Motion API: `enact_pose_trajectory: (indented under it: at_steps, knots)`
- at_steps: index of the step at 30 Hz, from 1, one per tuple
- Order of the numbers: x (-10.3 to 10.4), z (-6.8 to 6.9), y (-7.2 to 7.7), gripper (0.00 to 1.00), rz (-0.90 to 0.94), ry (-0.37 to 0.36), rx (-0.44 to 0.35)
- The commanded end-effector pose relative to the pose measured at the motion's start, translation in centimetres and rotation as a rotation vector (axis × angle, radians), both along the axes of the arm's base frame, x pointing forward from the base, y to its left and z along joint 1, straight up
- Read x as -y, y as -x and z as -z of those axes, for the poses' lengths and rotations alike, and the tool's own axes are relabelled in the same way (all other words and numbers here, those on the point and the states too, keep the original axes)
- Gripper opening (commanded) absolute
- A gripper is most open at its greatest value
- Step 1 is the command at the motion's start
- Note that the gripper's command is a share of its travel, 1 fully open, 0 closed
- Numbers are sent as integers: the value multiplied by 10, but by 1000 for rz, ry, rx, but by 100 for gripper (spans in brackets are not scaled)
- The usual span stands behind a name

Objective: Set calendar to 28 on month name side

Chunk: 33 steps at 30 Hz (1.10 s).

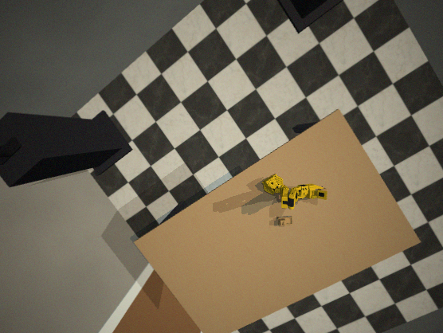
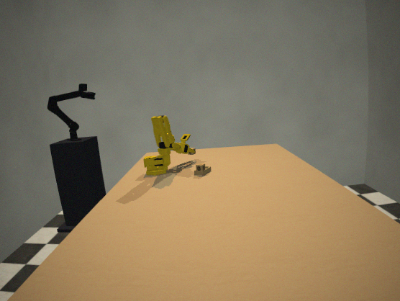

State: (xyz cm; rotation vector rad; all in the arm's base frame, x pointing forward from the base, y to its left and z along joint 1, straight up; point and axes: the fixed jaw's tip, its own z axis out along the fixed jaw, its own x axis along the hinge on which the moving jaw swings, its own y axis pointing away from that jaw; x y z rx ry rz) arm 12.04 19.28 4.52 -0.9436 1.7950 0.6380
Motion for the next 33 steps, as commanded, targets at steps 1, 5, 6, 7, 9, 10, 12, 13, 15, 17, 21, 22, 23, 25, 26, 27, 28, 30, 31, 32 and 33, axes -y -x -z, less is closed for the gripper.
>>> enact_pose_trajectory:
  at_steps: [1, 5, 6, 7, 9, 10, 12, 13, 15, 17, 21, 22, 23, 25, 26, 27, 28, 30, 31, 32, 33]
  knots:
    - [-2, -5, -3, 0, 3, -29, 28]
    - [-2, -2, -3, 0, 3, -29, 28]
    - [-2, -2, -3, 0, 3, -29, 28]
    - [-2, -1, -3, 0, 3, -29, 28]
    - [-2, -1, -3, 0, 3, -29, 28]
    - [-2, -1, -3, 0, 3, -29, 28]
    - [-2, -1, -3, 0, 3, -29, 28]
    - [-2, -1, -3, 0, 3, -29, 28]
    - [-2, 0, -3, 0, 3, -29, 28]
    - [-2, 1, -3, 0, 3, -29, 28]
    - [-2, 4, -3, 0, 3, -29, 28]
    - [-2, 4, -3, 0, 3, -29, 28]
    - [-2, 4, -3, 0, 3, -29, 28]
    - [-2, 5, -3, 0, 3, -29, 28]
    - [-2, 5, -3, 0, 3, -29, 28]
    - [-2, 5, -3, 0, 3, -29, 28]
    - [-2, 5, -3, 0, 3, -29, 28]
    - [-2, 5, -3, 0, 3, -29, 28]
    - [-2, 5, -3, 0, 3, -29, 28]
    - [-2, 6, -3, 0, 3, -29, 28]
    - [-2, 6, -3, 0, 3, -29, 28]
